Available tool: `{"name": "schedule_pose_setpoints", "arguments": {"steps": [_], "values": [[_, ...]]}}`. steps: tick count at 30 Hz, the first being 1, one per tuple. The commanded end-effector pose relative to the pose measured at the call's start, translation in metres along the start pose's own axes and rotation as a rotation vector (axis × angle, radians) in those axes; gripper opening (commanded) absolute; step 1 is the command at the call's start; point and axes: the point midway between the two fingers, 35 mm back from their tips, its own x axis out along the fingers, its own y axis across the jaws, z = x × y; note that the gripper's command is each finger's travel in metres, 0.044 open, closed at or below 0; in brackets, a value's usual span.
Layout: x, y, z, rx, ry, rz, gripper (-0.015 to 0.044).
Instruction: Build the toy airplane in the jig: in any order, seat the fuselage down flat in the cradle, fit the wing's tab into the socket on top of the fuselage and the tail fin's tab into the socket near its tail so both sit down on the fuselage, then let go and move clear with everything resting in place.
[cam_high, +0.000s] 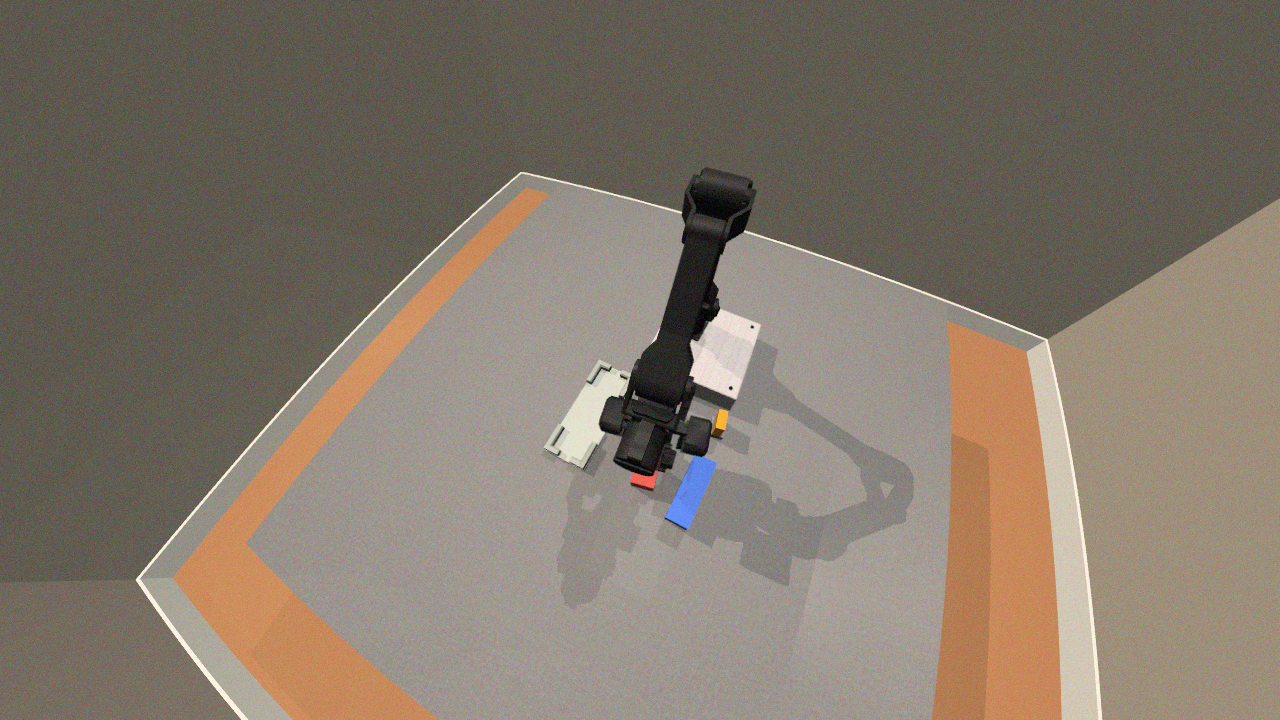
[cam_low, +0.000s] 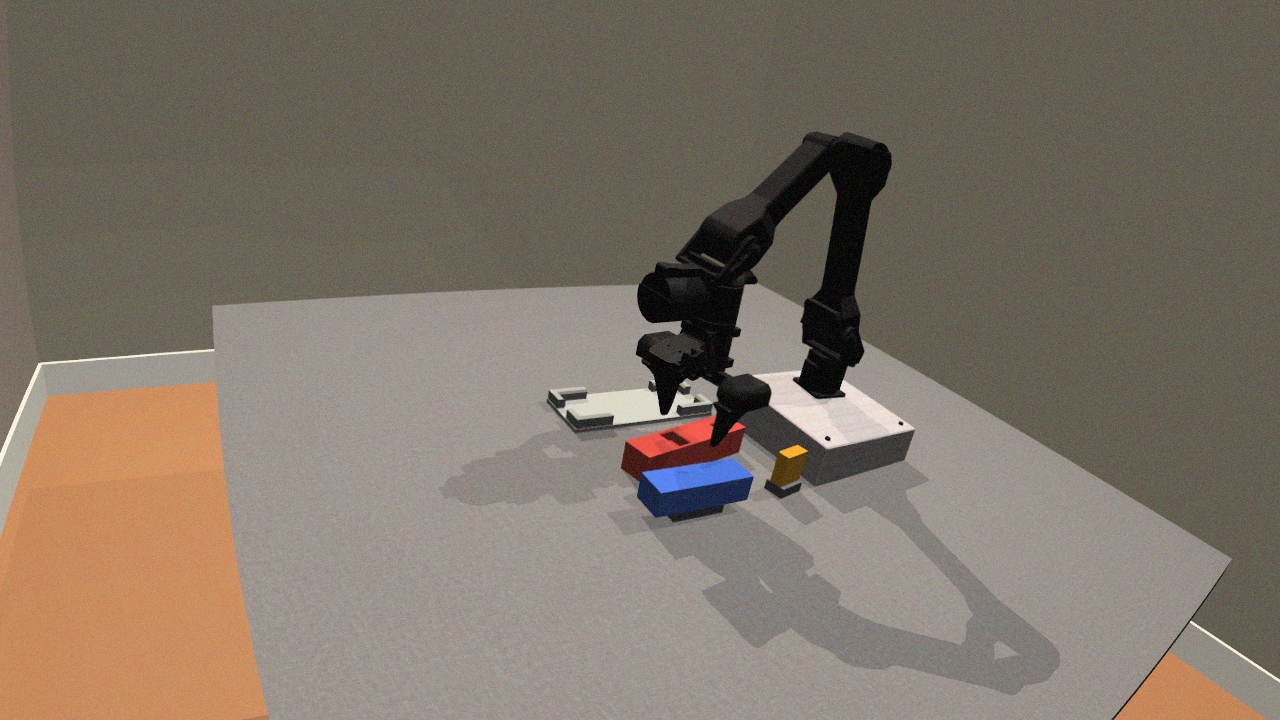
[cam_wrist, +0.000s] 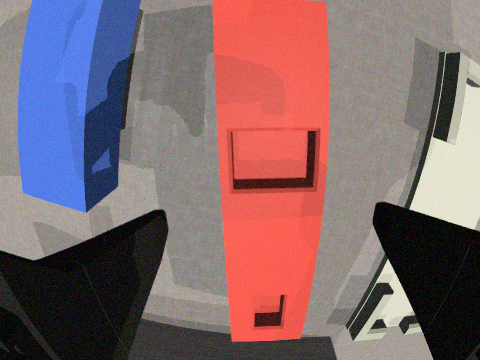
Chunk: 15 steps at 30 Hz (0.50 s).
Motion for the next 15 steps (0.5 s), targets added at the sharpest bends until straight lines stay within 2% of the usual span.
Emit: {"name": "schedule_pose_setpoints", "arguments": {"steps": [1, 15], "values": [[0.009, 0.000, -0.002, 0.005, 0.012, -0.002, 0.0440], [0.031, 0.000, -0.003, 0.005, 0.012, -0.002, 0.0440]]}}
